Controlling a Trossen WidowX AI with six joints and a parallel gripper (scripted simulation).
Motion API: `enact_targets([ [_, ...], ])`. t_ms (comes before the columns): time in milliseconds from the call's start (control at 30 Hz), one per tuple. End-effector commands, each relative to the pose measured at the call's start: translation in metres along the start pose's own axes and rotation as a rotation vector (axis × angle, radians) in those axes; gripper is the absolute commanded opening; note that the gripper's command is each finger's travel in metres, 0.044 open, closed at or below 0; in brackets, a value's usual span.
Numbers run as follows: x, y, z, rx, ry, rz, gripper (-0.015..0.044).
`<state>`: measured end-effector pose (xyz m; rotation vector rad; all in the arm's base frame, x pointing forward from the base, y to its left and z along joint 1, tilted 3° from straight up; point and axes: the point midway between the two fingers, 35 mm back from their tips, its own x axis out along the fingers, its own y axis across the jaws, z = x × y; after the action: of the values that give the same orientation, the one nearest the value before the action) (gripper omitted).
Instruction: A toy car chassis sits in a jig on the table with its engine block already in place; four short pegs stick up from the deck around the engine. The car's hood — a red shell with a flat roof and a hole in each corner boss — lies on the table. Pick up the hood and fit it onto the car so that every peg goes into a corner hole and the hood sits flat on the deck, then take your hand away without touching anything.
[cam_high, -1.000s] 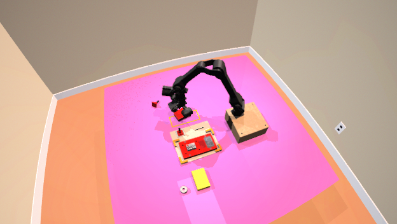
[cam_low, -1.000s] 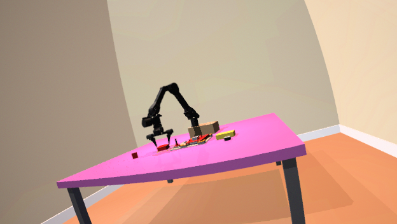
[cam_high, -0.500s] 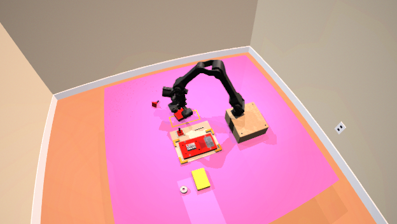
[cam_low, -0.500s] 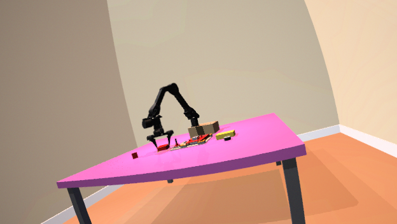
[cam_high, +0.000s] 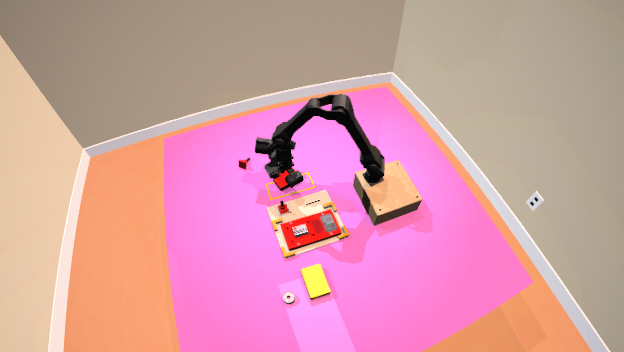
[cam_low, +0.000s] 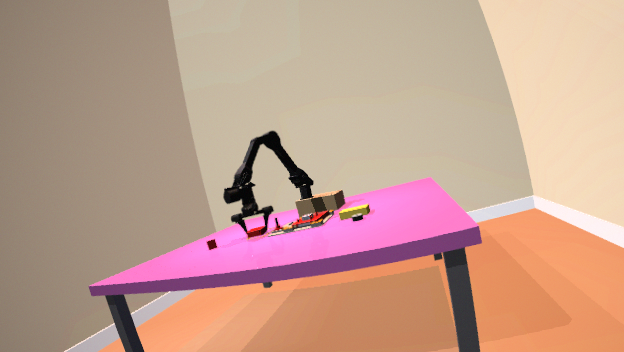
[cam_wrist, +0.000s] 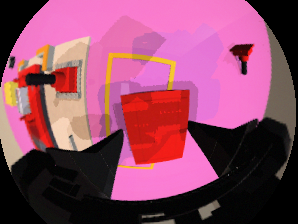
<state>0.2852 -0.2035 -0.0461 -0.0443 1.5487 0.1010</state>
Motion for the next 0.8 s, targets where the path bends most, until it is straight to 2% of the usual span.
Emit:
enact_targets([
  [0, 0.000, 0.000, 0.000, 0.000, 0.000, 0.000, 0.0387],
  [67, 0.000, 0.000, 0.000, 0.000, 0.000, 0.000, 0.0335],
  [367, 0.000, 0.000, 0.000, 0.000, 0.000, 0.000, 0.0275],
  [700, -0.011, 0.000, 0.000, 0.000, 0.001, 0.000, 0.0012],
  [767, -0.015, 0.000, 0.000, 0.000, 0.001, 0.000, 0.0000],
])
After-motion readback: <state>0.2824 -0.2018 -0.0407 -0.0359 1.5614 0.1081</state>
